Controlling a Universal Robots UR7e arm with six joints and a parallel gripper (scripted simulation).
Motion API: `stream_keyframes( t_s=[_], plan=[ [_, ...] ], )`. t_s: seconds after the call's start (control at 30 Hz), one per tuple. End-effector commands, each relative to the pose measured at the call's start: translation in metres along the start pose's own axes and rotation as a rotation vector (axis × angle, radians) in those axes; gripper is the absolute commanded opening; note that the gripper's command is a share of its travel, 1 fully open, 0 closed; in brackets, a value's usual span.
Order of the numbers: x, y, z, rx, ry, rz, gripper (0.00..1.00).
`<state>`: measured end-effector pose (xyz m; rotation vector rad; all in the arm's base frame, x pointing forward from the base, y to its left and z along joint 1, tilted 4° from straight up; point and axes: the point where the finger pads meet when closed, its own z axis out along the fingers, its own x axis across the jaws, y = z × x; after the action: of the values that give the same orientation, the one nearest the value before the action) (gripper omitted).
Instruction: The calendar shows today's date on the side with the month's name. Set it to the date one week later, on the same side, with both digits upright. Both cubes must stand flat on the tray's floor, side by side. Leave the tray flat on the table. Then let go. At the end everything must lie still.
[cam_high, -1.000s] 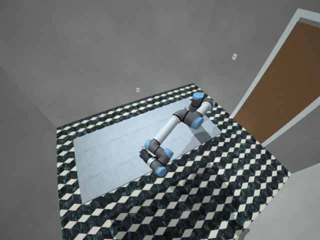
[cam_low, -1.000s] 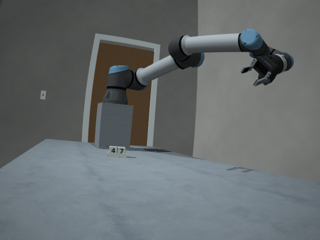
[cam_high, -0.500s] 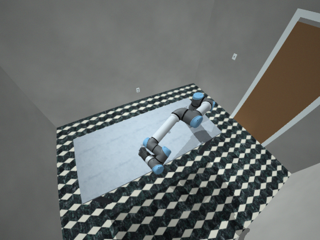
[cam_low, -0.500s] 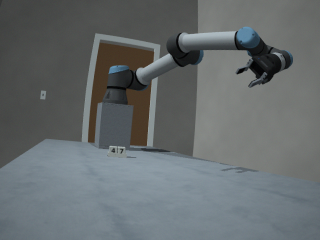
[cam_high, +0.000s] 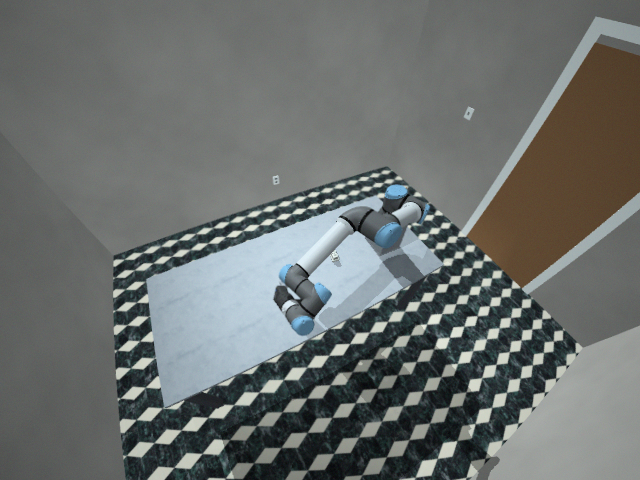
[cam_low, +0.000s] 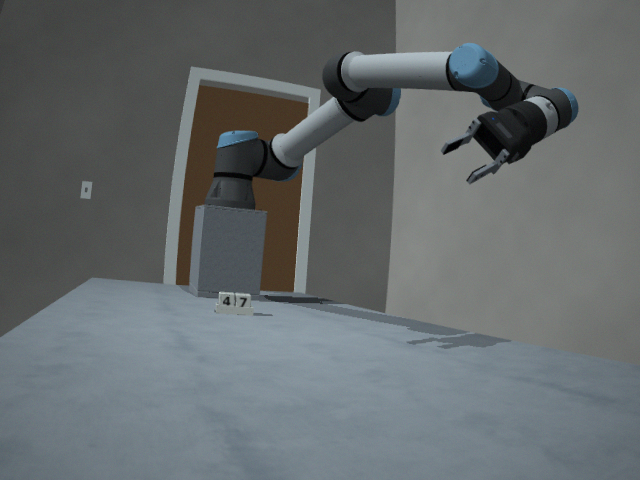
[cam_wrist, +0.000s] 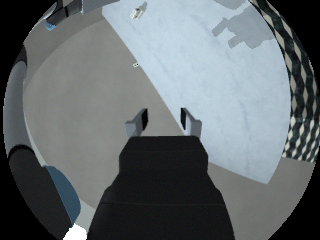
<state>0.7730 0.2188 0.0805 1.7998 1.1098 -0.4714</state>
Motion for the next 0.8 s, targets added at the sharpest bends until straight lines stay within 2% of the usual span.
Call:
stream_keyframes(
  t_s=[0.0, 0.17, 0.23, 0.33, 0.53, 0.73, 0.77],
  plan=[
    [-0.011, -0.006, 0.031, 0.07, 0.017, -0.031, 1.0],
    [-0.023, -0.016, 0.064, 0.145, 0.043, -0.066, 1.0],
    [-0.023, -0.016, 0.064, 0.145, 0.043, -0.066, 1.0],
    [-0.032, -0.024, 0.084, 0.191, 0.064, -0.088, 1.0],
    [-0.052, -0.046, 0.126, 0.285, 0.12, -0.133, 1.0],
    [-0.074, -0.074, 0.166, 0.373, 0.195, -0.175, 1.0],
    [-0.074, -0.074, 0.166, 0.373, 0.195, -0.175, 1.0]
  ],
)
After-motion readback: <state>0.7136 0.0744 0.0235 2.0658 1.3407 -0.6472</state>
